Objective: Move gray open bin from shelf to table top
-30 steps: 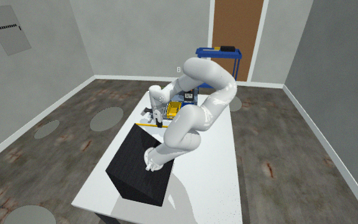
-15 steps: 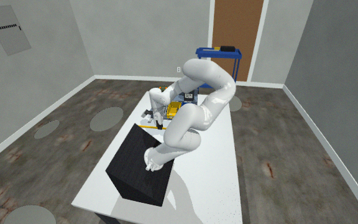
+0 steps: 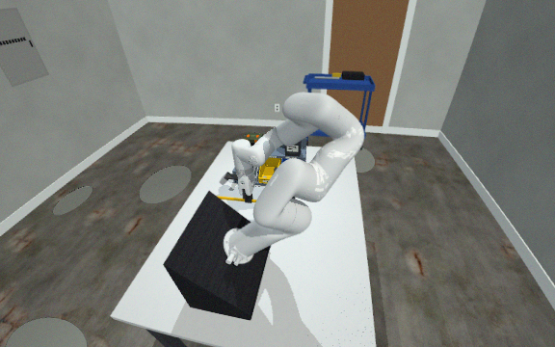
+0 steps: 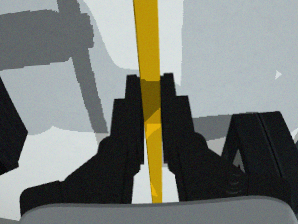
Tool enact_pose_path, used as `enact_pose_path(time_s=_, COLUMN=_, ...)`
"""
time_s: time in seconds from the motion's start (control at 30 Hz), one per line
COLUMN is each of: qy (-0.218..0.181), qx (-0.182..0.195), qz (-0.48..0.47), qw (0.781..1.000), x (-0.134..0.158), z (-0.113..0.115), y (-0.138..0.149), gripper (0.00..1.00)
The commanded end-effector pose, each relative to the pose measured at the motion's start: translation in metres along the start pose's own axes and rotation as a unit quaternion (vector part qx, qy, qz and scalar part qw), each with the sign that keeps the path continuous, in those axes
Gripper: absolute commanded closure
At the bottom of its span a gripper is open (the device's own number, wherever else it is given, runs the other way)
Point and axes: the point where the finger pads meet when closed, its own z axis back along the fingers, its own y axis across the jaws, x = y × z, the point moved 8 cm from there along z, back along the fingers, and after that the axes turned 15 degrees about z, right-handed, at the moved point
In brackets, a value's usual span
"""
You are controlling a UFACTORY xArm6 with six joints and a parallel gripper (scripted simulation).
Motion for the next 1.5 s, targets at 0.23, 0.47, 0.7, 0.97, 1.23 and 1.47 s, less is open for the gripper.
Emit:
enact_pose_path(time_s=0.23, qy=0.0, qx=0.002, qz=-0.001, qw=1.0, x=0.0, z=-0.007, y=0.001, gripper=1.0)
enact_pose_path(time_s=0.47, qy=0.0, qx=0.002, qz=-0.001, qw=1.0, x=0.0, z=-0.023, y=0.002, gripper=1.0)
enact_pose_path(time_s=0.7, qy=0.0, qx=0.001, qz=-0.001, qw=1.0, x=0.0, z=-0.027, y=0.002, gripper=1.0)
enact_pose_path(time_s=0.97, qy=0.0, qx=0.002, qz=-0.001, qw=1.0, x=0.0, z=-0.035, y=0.002, gripper=1.0)
enact_pose_path(time_s=1.23, qy=0.0, qx=0.001, qz=0.0, qw=1.0, x=0.0, z=-0.047, y=0.002, gripper=1.0)
enact_pose_path(time_s=1.47, qy=0.0, qx=0.001, qz=0.0, qw=1.0, x=0.0, z=-0.047, y=0.002, gripper=1.0)
